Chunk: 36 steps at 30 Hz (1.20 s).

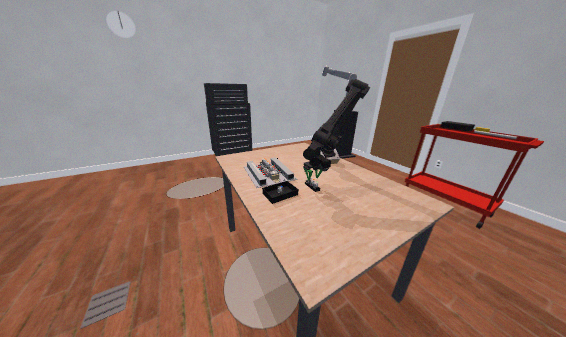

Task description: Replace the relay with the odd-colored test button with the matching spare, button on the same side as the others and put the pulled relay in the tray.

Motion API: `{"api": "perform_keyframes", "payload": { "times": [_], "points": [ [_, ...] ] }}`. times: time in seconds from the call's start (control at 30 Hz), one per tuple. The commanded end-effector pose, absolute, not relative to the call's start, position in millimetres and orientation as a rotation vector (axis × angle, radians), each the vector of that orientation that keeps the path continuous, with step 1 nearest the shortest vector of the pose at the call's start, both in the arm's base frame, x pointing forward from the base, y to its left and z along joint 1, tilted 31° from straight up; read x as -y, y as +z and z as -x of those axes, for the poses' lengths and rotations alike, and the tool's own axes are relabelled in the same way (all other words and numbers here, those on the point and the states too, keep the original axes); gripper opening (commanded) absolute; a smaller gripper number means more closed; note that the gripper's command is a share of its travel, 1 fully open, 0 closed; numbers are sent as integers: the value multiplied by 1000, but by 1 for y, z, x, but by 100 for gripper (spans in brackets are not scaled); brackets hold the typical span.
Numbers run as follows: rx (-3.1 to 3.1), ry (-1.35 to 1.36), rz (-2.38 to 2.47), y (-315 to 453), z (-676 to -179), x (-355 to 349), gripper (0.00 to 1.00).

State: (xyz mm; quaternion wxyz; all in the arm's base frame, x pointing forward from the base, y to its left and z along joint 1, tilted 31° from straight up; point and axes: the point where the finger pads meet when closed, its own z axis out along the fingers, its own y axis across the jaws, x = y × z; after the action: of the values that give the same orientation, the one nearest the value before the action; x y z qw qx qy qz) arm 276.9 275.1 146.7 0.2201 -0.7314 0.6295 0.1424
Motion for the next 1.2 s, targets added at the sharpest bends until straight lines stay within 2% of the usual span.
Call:
{"api": "perform_keyframes", "payload": {
  "times": [0.0, 1.17],
  "points": [
    [-1725, 392, 2017, 154, -279, -283, 59],
    [-1713, 386, 2009, 156, -278, -282, 59]
  ]
}}
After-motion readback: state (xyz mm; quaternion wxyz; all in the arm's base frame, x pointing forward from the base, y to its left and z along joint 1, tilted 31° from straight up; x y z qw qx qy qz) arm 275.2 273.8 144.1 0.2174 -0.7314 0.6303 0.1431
